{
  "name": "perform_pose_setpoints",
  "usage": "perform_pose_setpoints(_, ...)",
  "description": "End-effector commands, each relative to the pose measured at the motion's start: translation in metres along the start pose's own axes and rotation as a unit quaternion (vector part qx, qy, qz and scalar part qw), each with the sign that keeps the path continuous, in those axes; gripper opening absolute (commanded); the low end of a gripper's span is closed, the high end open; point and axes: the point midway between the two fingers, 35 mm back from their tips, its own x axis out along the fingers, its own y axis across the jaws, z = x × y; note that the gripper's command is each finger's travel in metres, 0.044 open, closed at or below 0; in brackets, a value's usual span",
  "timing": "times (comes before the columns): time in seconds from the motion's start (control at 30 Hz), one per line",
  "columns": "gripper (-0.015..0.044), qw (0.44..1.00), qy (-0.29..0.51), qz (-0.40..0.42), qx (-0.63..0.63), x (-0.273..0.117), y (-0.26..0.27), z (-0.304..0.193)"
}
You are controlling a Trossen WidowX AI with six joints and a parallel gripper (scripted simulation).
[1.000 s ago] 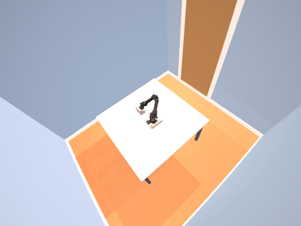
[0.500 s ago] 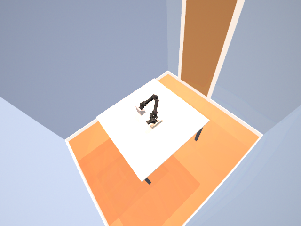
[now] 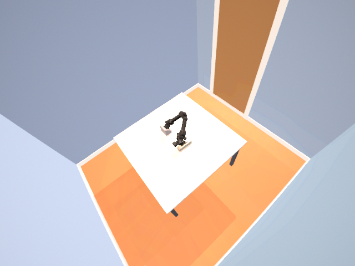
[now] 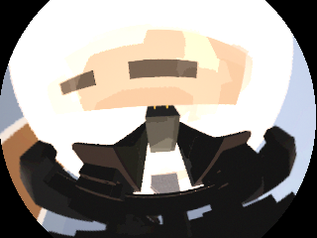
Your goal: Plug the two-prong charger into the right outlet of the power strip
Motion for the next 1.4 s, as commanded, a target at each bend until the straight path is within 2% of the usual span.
perform_pose_setpoints(0.0,0.0,1.0,-0.002,0.001,0.001,-0.001,0.001,0.003)
perform_pose_setpoints(1.37,0.0,1.0,-0.002,0.001,0.0,-0.002,0.001,0.014)
